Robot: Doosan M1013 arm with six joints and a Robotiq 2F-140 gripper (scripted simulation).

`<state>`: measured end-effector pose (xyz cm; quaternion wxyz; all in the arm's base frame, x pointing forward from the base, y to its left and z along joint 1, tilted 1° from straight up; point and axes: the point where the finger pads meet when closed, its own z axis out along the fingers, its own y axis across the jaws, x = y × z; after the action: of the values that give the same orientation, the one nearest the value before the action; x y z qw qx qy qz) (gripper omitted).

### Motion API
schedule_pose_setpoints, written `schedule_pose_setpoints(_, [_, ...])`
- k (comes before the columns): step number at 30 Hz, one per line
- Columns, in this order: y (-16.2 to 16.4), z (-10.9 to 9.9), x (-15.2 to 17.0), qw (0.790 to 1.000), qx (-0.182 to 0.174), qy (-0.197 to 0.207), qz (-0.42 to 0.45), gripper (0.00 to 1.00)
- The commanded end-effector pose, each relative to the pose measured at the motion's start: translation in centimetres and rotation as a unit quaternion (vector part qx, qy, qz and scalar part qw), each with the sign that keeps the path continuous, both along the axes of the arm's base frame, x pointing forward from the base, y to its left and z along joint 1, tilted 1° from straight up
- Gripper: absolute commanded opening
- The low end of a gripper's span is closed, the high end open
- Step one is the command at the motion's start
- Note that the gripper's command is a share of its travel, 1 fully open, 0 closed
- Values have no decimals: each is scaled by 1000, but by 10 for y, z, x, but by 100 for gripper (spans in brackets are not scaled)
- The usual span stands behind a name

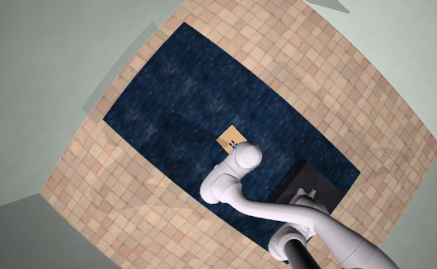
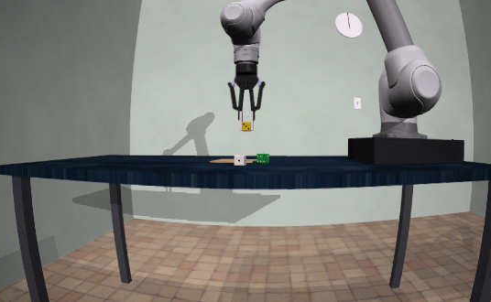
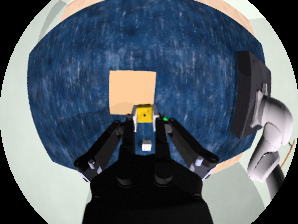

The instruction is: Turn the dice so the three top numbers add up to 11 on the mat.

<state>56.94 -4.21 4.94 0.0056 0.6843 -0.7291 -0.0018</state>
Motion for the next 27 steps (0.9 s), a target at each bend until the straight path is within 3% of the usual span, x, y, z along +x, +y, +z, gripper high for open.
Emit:
schedule_pose_setpoints(1, [-18, 1, -6, 1000, 0, -1, -21, 16])
schedule_pose_setpoints(16, [-18, -2, -6, 1000, 0, -1, -21, 16])
schedule_pose_setpoints(27, [-18, -39, -7, 1000, 0, -1, -21, 16])
